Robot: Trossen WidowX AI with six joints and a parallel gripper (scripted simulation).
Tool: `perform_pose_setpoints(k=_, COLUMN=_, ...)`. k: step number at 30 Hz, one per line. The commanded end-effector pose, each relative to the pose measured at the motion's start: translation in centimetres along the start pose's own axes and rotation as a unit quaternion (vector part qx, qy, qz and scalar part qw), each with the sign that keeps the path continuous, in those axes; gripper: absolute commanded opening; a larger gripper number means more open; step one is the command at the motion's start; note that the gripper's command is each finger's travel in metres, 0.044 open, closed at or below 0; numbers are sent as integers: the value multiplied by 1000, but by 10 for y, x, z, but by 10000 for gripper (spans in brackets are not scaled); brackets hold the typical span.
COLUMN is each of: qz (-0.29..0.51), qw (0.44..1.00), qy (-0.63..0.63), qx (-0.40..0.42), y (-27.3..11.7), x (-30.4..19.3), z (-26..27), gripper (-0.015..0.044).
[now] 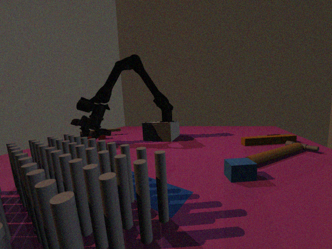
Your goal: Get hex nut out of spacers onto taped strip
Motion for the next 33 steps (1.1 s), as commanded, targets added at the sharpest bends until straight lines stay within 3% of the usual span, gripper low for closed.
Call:
perform_pose_setpoints(k=1, qz=0, qw=1000, qy=0, qx=0, y=0, x=0, z=0, gripper=236)
perform_pose_setpoints(k=9, qz=0, qw=1000, qy=0, qx=0, y=0, x=0, z=0, gripper=440)
perform_pose_setpoints(k=19, qz=2, qw=1000, qy=-4, qx=8, y=-60, x=-5, z=33, gripper=440)
perform_pose_setpoints(k=33, qz=2, qw=1000, qy=-2, qx=8, y=-64, x=-5, z=35, gripper=440)
Point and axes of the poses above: the point midway between the two fingers, 35 mm back from their tips, its own y axis out along the fingers, its own z axis across the jaws, x = y × z, the point moved 10 cm from there along -y, back along the fingers, and after that the axes turned 10 degrees about y, right-handed, at the moved point
